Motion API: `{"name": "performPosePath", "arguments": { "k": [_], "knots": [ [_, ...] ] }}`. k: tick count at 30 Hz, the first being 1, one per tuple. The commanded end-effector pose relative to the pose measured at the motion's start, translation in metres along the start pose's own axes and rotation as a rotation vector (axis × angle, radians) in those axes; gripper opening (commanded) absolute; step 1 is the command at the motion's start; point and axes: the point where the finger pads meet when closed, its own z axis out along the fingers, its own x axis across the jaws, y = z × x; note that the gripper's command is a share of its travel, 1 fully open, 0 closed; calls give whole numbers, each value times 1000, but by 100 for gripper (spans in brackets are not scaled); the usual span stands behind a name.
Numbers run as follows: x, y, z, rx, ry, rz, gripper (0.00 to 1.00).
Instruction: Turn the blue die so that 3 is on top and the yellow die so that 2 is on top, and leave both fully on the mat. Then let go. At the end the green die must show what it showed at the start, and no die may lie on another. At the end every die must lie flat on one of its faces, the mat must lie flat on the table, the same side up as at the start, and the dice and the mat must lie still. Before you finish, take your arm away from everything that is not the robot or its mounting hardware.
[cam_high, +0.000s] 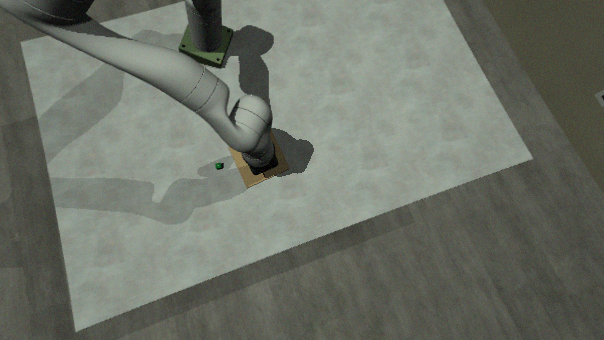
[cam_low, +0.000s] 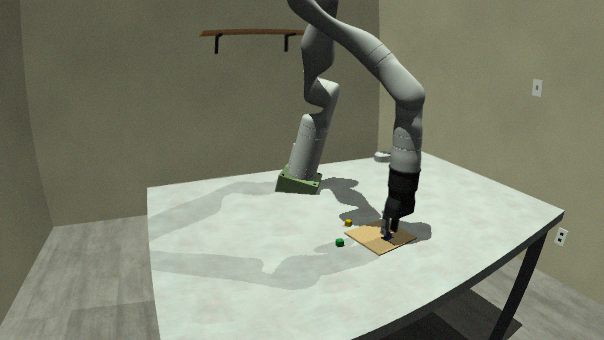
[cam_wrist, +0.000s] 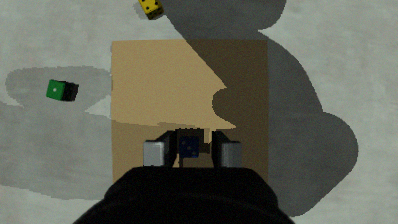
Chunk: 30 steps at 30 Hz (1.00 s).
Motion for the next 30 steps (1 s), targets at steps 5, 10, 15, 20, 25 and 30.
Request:
{"name": "performPosePath", "arguments": {
  "k": [5,10,15,20,25,30],
  "knots": [
    [-4,3,-27,-11,-7,6,64],
    [-4,3,-54,-11,-7,6,64],
    [-4,3,-72,-11,-7,6,64],
    [-4,2,-77,-11,-7,6,64],
    [-4,2,-78,-11,-7,6,100],
    [-4,2,-78,-11,-7,6,100]
  ]
}}
